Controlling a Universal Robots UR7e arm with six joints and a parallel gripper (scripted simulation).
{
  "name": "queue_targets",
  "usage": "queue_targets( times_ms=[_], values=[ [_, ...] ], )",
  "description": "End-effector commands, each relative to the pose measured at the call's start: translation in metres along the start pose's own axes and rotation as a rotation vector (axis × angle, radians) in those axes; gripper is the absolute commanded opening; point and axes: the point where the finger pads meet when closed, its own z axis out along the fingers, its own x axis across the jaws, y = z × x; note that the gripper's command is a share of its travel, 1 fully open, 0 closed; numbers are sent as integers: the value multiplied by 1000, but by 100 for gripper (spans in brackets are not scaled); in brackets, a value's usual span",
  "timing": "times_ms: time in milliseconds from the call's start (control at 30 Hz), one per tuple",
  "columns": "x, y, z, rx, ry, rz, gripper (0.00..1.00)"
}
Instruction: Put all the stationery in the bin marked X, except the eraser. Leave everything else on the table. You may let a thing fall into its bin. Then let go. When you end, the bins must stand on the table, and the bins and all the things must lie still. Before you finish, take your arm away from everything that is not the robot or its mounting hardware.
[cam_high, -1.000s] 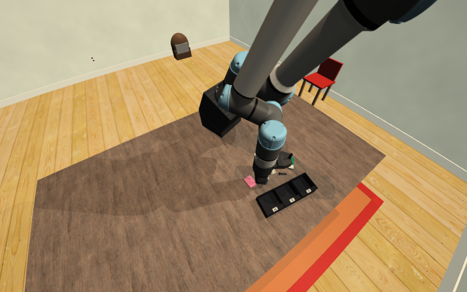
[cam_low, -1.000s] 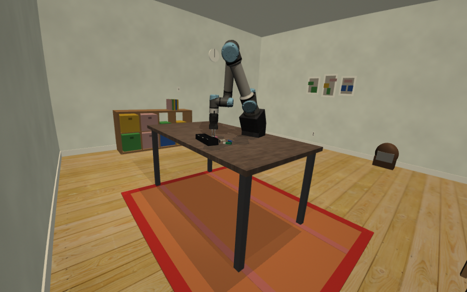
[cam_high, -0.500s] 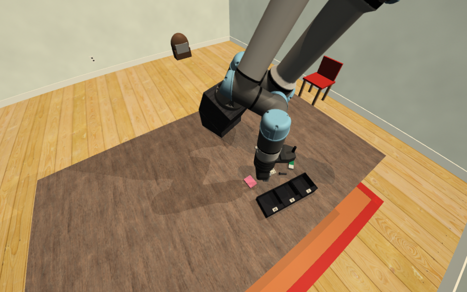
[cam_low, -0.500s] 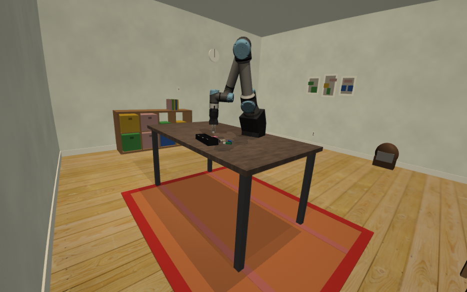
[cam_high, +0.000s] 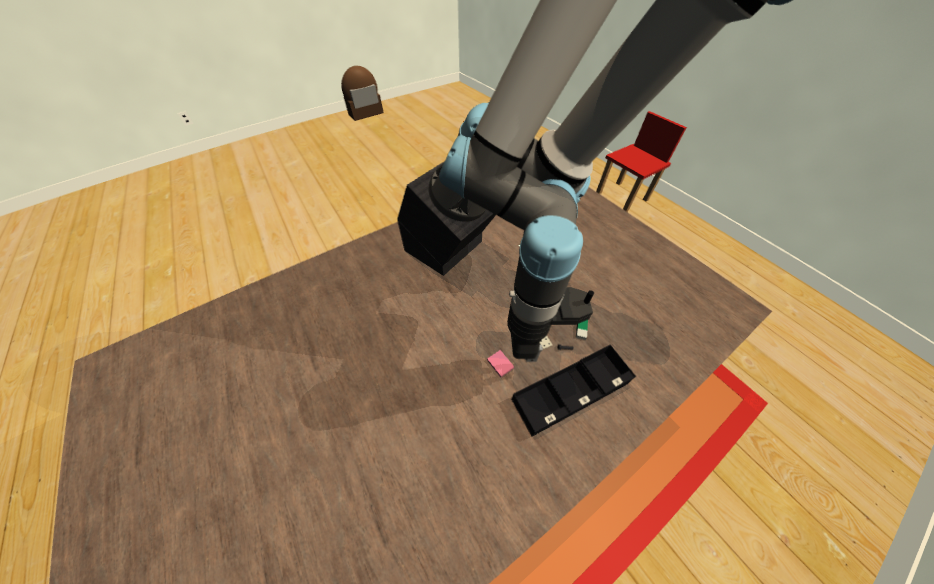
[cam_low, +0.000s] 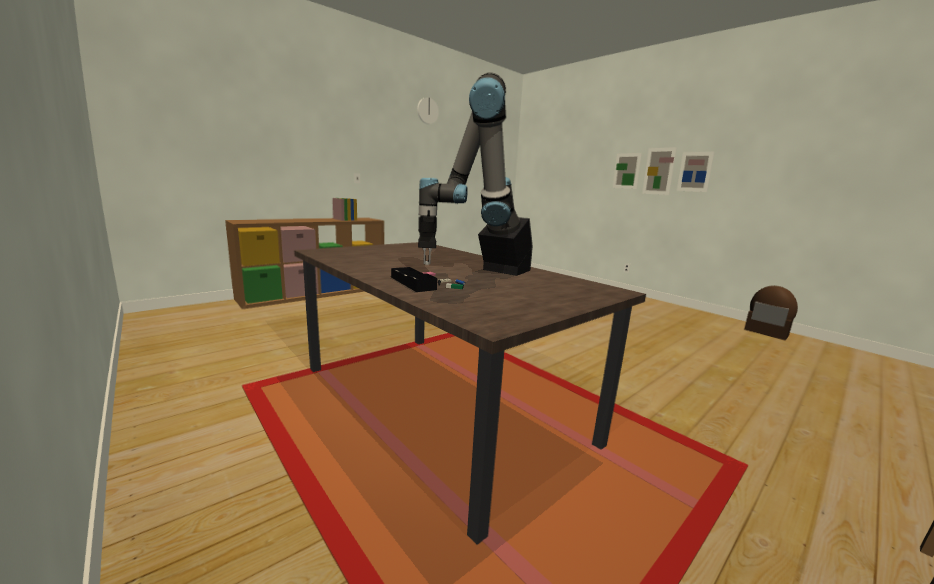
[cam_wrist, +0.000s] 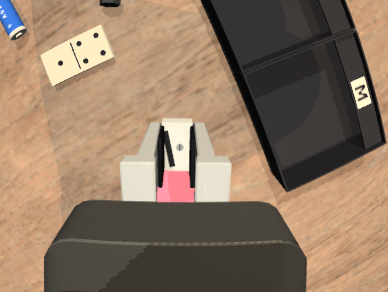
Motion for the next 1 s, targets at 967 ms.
queue_targets(
  times_ms=[967],
  values=[
    [13,-133,-6,2,3,-288,32]
  ],
)
